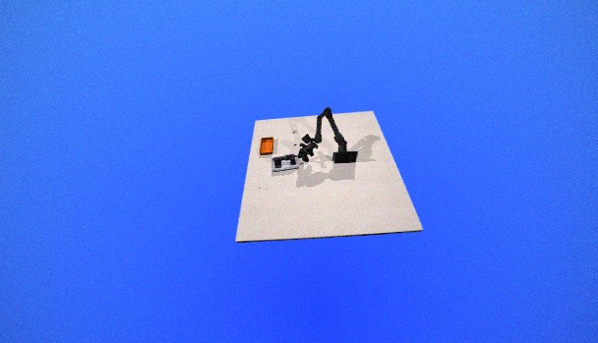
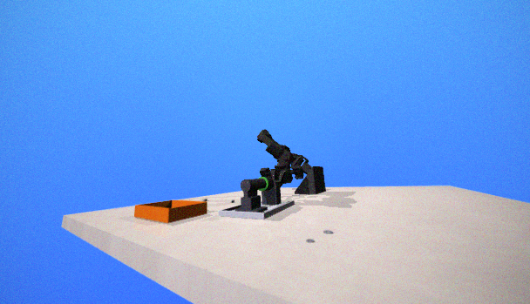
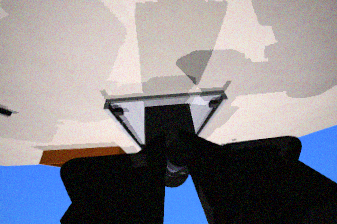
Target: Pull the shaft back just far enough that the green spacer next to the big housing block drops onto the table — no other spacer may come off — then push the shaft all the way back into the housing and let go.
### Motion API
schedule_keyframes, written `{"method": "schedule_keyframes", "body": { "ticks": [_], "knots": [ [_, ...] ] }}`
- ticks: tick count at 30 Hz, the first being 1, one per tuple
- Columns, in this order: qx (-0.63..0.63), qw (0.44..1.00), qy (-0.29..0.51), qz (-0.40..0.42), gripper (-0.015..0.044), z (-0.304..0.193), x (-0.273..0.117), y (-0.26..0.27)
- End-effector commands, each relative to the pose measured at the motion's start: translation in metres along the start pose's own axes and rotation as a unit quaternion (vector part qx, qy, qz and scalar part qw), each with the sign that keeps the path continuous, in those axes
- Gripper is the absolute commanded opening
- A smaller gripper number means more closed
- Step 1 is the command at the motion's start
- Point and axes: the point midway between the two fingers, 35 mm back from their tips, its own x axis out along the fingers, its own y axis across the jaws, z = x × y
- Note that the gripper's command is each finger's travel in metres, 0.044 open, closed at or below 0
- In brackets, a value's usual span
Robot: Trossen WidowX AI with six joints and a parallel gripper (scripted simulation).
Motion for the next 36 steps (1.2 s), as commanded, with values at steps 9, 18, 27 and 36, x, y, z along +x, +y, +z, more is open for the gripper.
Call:
{"method": "schedule_keyframes", "body": {
  "ticks": [9, 18, 27, 36],
  "knots": [
    [0.000, 1.000, -0.001, 0.001, 0.0000, 0.0011, -0.0009, 0.0004],
    [0.000, 1.000, -0.001, 0.001, 0.0000, 0.0017, -0.0015, 0.0004],
    [0.000, 1.000, -0.001, 0.001, 0.0000, 0.0023, -0.0021, 0.0003],
    [0.000, 1.000, -0.001, 0.001, 0.0000, 0.0029, -0.0027, 0.0003]
  ]
}}
